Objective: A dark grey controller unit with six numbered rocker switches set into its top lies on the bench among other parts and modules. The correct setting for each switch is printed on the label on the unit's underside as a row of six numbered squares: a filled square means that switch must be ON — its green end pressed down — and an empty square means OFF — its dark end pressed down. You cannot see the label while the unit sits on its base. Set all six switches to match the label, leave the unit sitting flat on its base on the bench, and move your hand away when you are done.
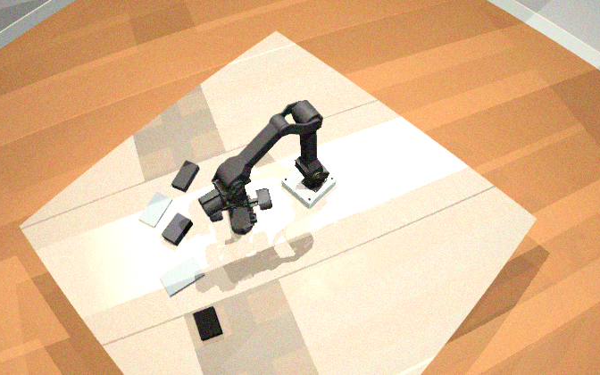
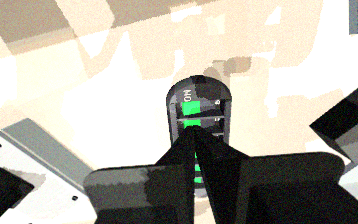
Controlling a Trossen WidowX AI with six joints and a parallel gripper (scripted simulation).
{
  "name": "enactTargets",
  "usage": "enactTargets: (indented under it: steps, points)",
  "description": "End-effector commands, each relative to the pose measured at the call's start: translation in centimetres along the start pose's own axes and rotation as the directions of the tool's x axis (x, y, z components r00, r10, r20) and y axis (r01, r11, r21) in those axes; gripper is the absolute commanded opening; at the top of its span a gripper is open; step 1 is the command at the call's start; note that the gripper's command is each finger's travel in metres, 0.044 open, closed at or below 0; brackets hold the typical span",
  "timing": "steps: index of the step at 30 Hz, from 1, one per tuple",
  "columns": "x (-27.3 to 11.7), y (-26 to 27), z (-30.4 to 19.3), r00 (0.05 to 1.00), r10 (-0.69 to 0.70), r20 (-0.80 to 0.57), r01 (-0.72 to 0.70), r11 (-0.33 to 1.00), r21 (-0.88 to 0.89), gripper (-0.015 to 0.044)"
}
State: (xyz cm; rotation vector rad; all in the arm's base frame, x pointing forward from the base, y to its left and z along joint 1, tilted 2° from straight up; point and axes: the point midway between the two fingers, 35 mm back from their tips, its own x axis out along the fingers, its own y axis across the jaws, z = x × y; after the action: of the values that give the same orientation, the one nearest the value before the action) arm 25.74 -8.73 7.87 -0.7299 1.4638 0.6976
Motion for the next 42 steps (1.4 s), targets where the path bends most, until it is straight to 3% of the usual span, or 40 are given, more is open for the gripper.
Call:
enactTargets:
  steps: [1, 29, 38, 42]
  points:
    - [0.3, -0.1, 0.3, 1.0, -0.002, 0.003, 0.002, 1.0, 0.009, 0.0]
    - [4.3, -0.1, 0.3, 1.0, -0.002, 0.002, 0.002, 1.0, 0.009, 0.0]
    - [4.3, -0.1, 0.3, 1.0, -0.002, 0.002, 0.002, 1.0, 0.009, 0.0]
    - [0.9, -0.1, 0.3, 1.0, -0.001, 0.002, 0.001, 1.0, 0.008, 0.0]
